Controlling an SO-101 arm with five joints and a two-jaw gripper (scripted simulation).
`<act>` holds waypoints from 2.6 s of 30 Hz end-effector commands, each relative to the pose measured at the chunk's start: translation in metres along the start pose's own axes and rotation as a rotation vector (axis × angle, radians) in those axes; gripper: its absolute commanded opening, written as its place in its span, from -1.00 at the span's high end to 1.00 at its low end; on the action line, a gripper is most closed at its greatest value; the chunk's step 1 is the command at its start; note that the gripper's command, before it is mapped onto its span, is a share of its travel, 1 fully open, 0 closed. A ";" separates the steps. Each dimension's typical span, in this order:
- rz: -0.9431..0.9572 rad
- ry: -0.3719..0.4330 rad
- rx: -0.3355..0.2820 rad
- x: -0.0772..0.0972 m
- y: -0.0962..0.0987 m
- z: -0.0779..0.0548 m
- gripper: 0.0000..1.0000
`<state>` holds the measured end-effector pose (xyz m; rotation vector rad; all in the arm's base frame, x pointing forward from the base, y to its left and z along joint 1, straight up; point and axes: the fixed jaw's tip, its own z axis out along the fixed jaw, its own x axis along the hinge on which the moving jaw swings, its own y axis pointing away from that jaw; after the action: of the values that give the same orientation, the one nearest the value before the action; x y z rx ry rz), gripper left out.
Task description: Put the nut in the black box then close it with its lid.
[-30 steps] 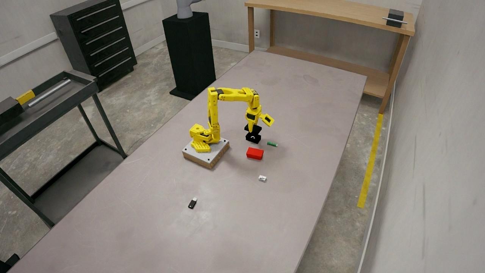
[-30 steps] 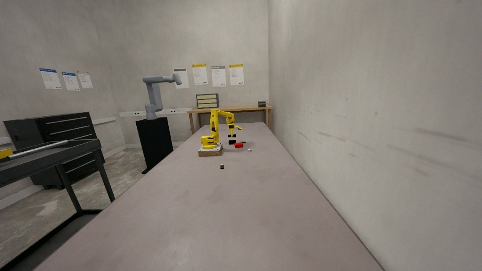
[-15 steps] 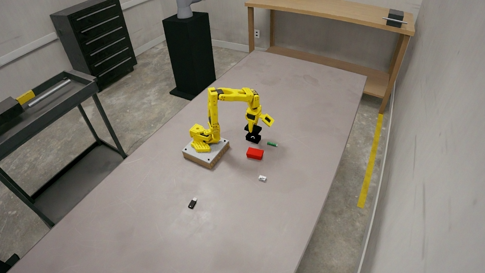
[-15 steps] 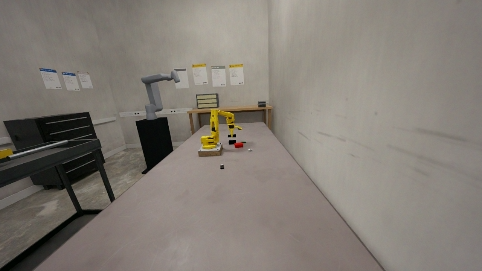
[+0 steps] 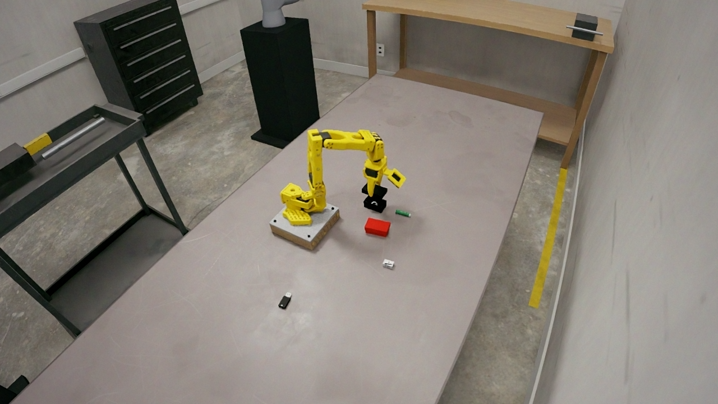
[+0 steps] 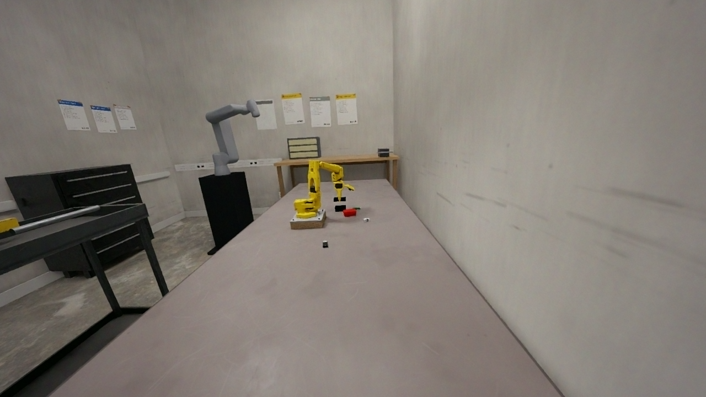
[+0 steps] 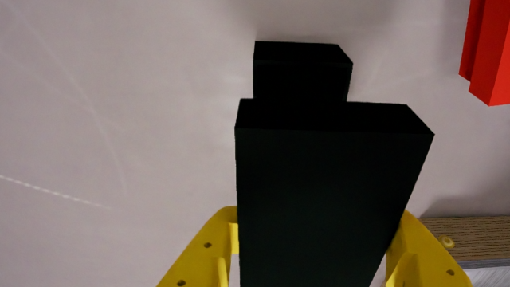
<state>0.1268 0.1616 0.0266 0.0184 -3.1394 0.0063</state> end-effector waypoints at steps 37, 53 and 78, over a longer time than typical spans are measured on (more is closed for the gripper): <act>0.000 -0.002 -0.003 0.000 -0.002 0.015 0.59; 0.000 -0.002 -0.003 0.000 -0.002 0.016 0.59; 0.000 -0.002 -0.003 0.001 -0.001 0.021 0.59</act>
<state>0.1289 0.1642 0.0114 0.0185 -3.1586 -0.0303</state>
